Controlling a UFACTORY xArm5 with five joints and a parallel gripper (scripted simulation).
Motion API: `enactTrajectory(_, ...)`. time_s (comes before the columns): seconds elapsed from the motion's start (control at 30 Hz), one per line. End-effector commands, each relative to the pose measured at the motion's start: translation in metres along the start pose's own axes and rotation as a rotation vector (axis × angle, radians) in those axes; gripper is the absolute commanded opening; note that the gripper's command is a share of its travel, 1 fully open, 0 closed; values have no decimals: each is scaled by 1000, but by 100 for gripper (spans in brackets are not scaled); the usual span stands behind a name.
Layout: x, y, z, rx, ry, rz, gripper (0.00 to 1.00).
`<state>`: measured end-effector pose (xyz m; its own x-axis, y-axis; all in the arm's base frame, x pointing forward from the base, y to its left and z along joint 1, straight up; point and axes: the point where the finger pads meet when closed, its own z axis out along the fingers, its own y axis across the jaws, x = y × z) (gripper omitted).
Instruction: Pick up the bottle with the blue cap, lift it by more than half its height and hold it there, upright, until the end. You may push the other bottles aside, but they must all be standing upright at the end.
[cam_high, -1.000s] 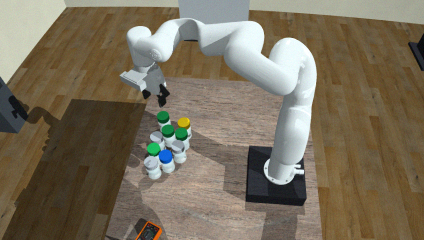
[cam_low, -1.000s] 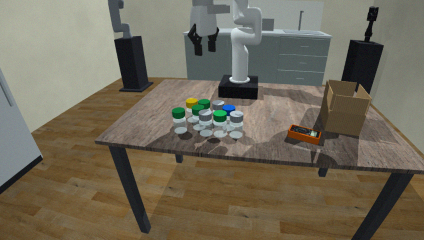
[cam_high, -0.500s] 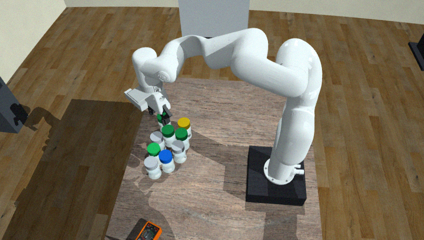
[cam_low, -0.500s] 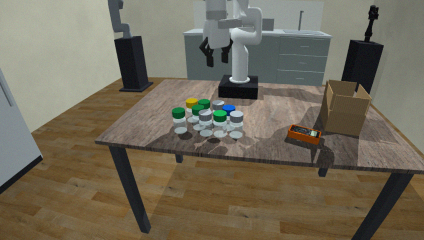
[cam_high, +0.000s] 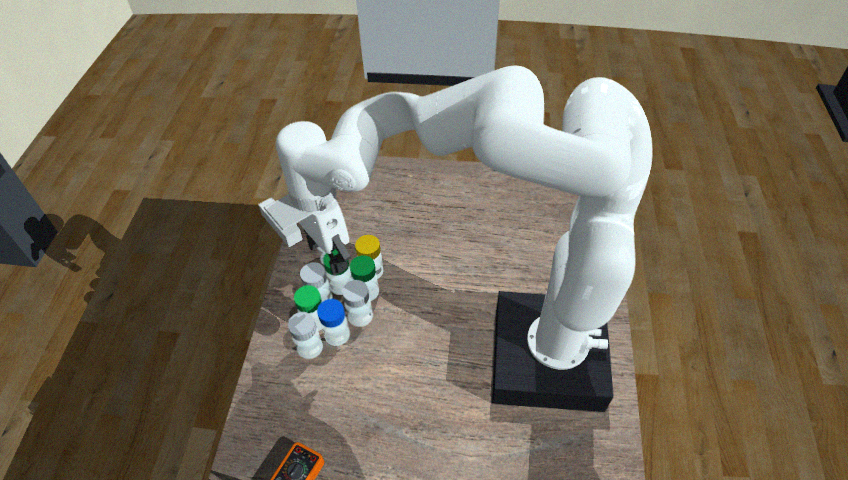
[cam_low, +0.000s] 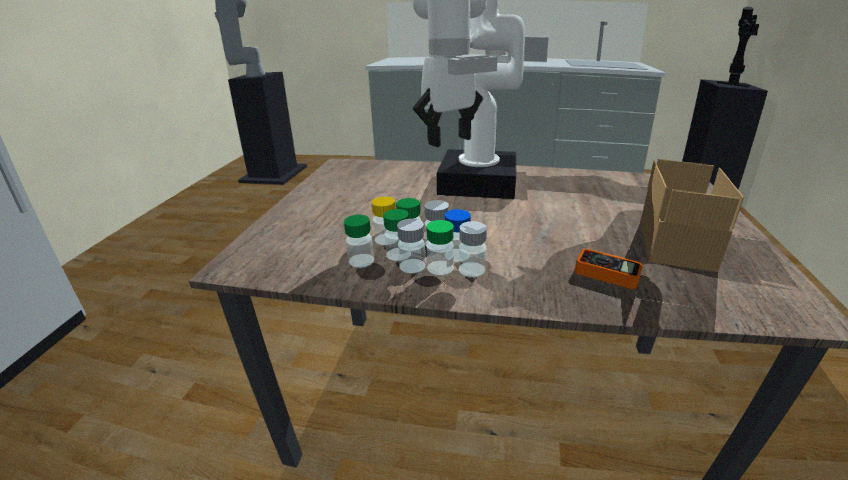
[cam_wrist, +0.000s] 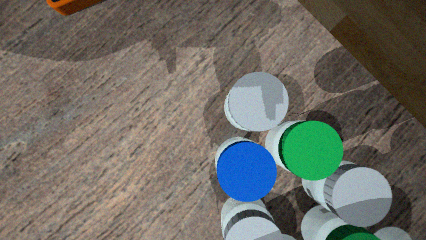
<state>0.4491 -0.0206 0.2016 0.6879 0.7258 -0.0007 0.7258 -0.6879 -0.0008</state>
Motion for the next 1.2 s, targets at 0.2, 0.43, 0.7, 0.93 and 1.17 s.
enactTrajectory(0.2, 1, 3, 4, -3, 6, -6, 79)
enactTrajectory(0.43, 3, 4, 22, -3, 6, -4, 79)
enactTrajectory(0.7, 4, 5, 51, -2, 6, 0, 79)
enactTrajectory(0.93, 4, 4, 76, -2, 6, 3, 79)
enactTrajectory(1.17, 2, 2, 100, -2, 6, 6, 79)
